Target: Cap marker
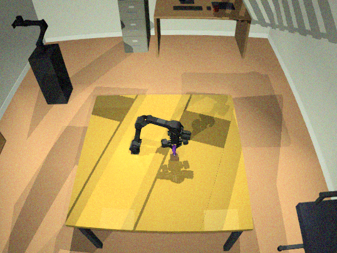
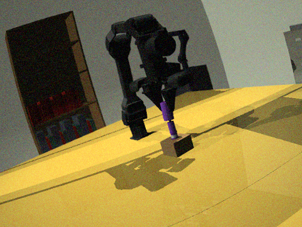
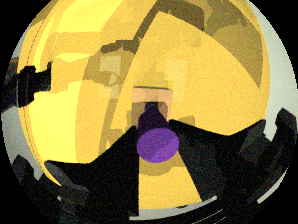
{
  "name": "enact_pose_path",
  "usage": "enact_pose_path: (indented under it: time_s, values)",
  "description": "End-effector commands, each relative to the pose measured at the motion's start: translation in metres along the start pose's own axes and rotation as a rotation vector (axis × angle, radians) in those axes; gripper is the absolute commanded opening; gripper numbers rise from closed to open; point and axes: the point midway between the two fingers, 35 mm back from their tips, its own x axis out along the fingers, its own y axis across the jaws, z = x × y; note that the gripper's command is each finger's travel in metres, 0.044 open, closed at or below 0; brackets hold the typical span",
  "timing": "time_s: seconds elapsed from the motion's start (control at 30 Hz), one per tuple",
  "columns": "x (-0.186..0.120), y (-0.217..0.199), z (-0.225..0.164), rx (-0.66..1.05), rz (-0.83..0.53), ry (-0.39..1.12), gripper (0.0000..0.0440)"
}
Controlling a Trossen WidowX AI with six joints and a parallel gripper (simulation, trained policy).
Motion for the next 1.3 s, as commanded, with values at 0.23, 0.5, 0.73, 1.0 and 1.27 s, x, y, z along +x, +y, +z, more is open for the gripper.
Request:
enact_pose_path:
  time_s: [0.23, 0.5, 0.73, 1.0, 1.27]
  values:
    - [0.023, -0.001, -0.001, 0.007, 0.024, -0.029, 0.0]
    - [0.043, -0.001, -0.002, -0.005, 0.04, -0.041, 0.0]
    - [0.057, 0.005, -0.002, -0.014, 0.076, -0.047, 0.0132]
    - [0.061, 0.009, 0.002, -0.019, 0.089, -0.064, 0.0178]
    - [0.064, 0.018, 0.011, -0.016, 0.107, -0.1, 0.026]
